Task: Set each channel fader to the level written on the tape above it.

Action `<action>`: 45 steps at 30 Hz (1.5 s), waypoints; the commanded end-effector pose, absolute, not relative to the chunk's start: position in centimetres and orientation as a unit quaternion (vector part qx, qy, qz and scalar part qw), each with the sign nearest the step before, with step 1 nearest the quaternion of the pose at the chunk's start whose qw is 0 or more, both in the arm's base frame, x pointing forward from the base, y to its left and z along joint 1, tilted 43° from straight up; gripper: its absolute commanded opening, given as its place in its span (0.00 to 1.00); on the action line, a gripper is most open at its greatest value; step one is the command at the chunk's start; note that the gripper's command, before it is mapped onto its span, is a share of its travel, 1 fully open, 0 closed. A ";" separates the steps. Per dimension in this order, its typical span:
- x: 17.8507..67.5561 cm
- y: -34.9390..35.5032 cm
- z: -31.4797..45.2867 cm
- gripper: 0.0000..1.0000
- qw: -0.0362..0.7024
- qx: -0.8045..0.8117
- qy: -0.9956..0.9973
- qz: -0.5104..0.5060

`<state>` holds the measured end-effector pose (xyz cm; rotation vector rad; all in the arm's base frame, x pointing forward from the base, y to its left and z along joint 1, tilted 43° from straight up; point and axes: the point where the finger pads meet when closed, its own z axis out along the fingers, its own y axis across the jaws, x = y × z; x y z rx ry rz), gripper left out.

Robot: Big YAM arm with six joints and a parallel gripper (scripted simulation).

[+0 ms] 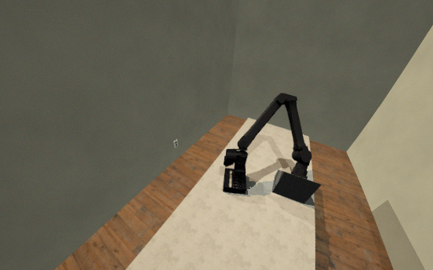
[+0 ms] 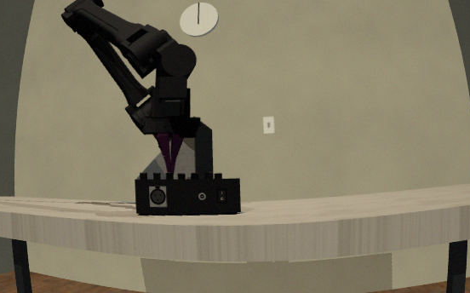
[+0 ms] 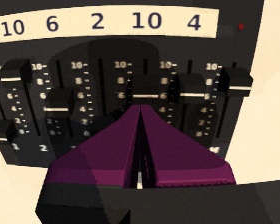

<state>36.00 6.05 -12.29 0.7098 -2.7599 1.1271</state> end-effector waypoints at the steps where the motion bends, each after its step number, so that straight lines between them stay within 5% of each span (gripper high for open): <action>1: 38.3 7.1 -11.8 0.00 0.024 0.228 -0.902 0.365; 45: 38.6 7.2 -11.7 0.00 0.022 0.228 -0.903 0.364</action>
